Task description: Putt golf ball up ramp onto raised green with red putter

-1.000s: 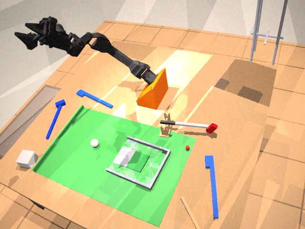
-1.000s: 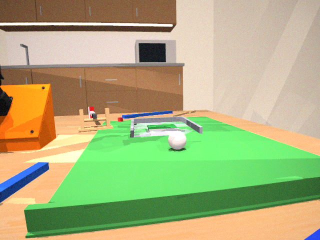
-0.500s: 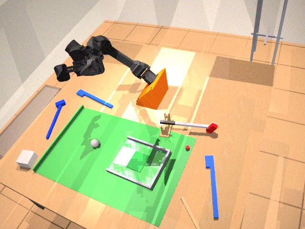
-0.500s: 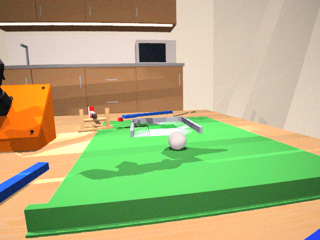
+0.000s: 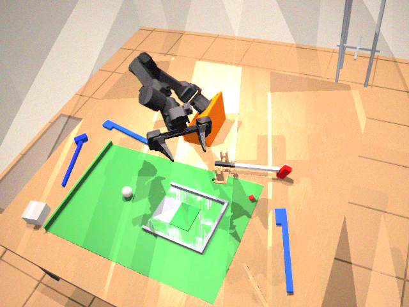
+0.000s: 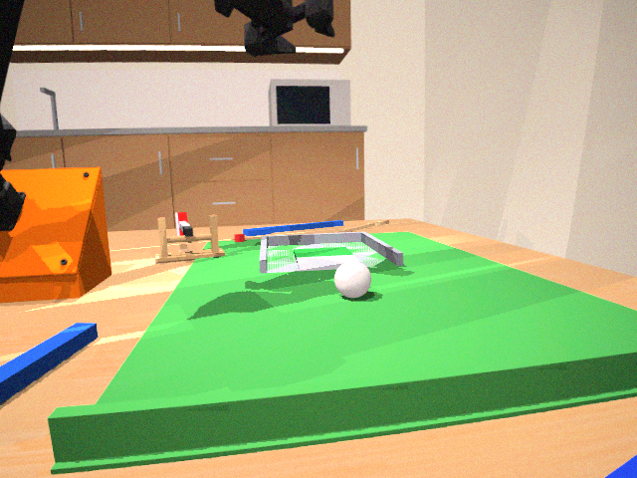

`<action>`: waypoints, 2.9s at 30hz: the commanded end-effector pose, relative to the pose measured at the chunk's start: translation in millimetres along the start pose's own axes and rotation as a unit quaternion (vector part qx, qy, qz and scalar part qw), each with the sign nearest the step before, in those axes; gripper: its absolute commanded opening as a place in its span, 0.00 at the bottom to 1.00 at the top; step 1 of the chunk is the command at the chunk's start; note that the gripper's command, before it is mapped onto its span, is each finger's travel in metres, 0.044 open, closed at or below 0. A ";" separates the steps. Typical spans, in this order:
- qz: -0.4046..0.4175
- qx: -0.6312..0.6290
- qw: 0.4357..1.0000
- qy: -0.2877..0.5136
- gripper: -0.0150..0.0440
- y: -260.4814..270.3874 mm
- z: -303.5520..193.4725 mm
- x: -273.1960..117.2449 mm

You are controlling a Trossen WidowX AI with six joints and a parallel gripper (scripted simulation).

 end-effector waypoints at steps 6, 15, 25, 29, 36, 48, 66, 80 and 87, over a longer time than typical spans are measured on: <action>0.168 -0.089 0.972 0.139 1.00 100.6 -47.8 21.8; 0.345 -0.201 0.872 0.283 1.00 197.6 -108.6 7.5; 0.460 -0.285 0.752 0.377 1.00 246.3 -155.7 -26.0; 0.460 -0.285 0.752 0.377 1.00 248.5 -164.8 -24.3; 0.460 -0.285 0.752 0.378 1.00 252.3 -180.2 -22.2; 0.459 -0.285 0.751 0.378 1.00 259.8 -203.0 -17.9; 0.458 -0.283 0.753 0.378 0.91 265.4 -219.7 -14.3; 0.458 -0.283 0.753 0.378 0.32 265.4 -219.7 -14.3; 0.459 -0.283 0.753 0.378 0.25 264.0 -215.8 -14.3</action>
Point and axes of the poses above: the point midway between the two fingers, 35 mm back from their tips, its own x axis out along the fingers, its own y axis across the jaws, z = x × y, the point moved 9 cm from there along -x, back along the fingers, and after that the axes turned 11 degrees about -x, right-handed, at the moved point
